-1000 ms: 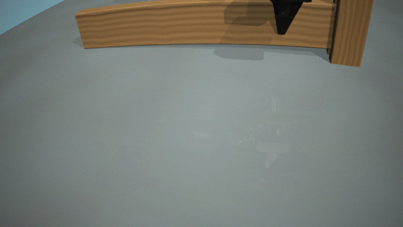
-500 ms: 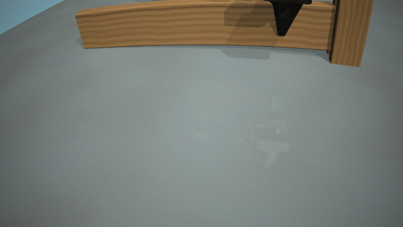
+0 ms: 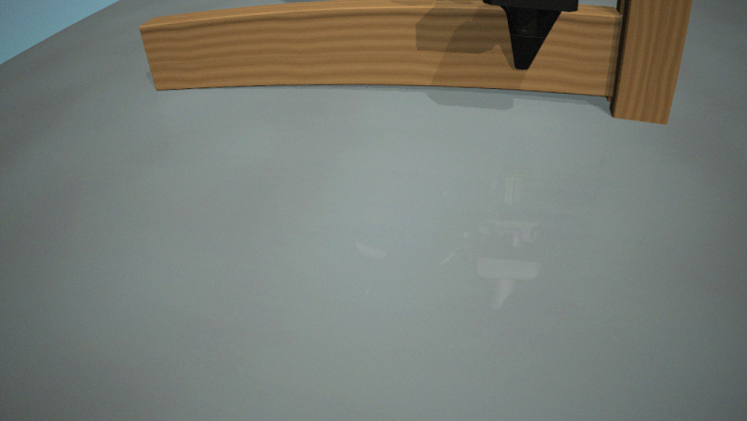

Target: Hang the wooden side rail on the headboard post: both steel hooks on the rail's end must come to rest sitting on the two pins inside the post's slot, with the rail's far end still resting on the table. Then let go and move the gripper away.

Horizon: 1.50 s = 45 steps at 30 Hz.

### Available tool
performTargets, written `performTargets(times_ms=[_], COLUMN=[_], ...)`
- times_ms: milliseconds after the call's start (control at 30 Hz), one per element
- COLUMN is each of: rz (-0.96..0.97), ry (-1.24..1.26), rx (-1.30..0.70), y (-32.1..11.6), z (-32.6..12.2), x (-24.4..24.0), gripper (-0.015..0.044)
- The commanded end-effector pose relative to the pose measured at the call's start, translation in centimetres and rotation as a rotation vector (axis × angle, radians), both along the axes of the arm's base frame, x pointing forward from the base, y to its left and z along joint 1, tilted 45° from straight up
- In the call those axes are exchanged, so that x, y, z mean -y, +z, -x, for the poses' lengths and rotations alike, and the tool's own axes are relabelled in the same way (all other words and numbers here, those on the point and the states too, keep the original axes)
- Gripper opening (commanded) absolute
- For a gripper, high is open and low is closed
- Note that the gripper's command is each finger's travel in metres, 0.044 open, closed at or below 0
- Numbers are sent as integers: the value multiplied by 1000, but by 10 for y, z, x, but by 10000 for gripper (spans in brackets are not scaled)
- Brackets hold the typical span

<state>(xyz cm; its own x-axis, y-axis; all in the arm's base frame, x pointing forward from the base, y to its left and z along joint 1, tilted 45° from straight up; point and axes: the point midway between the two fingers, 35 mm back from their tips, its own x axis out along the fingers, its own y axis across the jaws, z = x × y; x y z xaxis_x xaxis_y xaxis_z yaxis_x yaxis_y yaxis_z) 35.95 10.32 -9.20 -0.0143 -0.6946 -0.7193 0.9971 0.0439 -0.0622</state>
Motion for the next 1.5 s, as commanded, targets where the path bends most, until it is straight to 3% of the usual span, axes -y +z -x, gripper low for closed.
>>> performTargets(times_ms=[0, 667, 1067, 1233, 1467], rz=[-5, -5, 0, -5, -6], ry=[2, 2, 2, 2, 2], rx=[2, 2, -1, 1, 1], y=[-1, -3, -2, 20, 31], z=[0, 0, 1, 0, 0], x=[-1, 1, 1, -20, -23], gripper=[0, 0, 315, 440, 440])
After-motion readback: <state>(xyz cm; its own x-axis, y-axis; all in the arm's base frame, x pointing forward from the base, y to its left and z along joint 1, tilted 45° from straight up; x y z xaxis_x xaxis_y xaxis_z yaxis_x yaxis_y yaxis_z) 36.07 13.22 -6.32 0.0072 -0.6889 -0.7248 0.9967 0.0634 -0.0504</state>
